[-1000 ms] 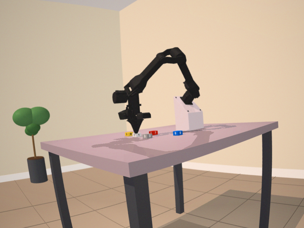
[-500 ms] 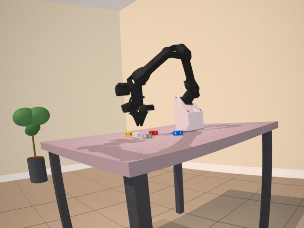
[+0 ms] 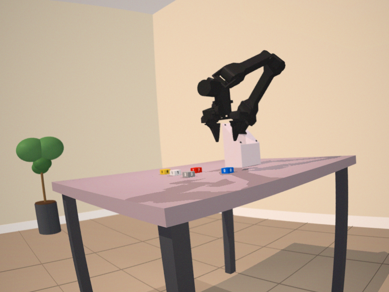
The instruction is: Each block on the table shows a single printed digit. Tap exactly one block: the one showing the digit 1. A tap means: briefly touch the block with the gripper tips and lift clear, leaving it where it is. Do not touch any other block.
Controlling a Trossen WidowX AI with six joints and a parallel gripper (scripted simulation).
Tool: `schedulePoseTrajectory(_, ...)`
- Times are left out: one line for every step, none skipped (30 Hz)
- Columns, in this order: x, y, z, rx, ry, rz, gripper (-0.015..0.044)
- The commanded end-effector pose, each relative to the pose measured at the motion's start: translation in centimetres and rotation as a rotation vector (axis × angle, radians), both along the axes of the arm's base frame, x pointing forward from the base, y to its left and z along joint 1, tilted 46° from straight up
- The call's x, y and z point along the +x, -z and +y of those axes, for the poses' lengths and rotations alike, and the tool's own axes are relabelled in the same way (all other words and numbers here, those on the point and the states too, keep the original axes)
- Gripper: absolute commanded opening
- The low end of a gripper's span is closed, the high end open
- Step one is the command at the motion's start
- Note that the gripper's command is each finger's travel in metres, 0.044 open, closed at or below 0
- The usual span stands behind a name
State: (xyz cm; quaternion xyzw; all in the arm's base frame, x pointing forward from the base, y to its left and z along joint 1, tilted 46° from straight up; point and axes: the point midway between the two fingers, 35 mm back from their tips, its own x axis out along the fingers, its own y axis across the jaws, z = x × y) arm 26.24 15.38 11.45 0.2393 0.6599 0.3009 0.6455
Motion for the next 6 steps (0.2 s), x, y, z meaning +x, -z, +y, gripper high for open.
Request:
schedulePoseTrajectory(-3.01,-2.49,0.94,0.012,0.004,0.011,0.0400)
schedulePoseTrajectory(-3.18,-2.62,0.98,0.013,0.004,0.011,0.0400)
schedulePoseTrajectory(-3.18,-2.62,0.98,0.013,0.004,0.011,0.0400)
schedulePoseTrajectory(-3.18,-2.62,0.98,0.013,0.004,0.011,0.0400)
schedulePoseTrajectory(-3.18,-2.62,0.98,0.013,0.004,0.011,0.0400)
schedulePoseTrajectory(-3.18,-2.62,0.98,0.013,0.004,0.011,0.0400)
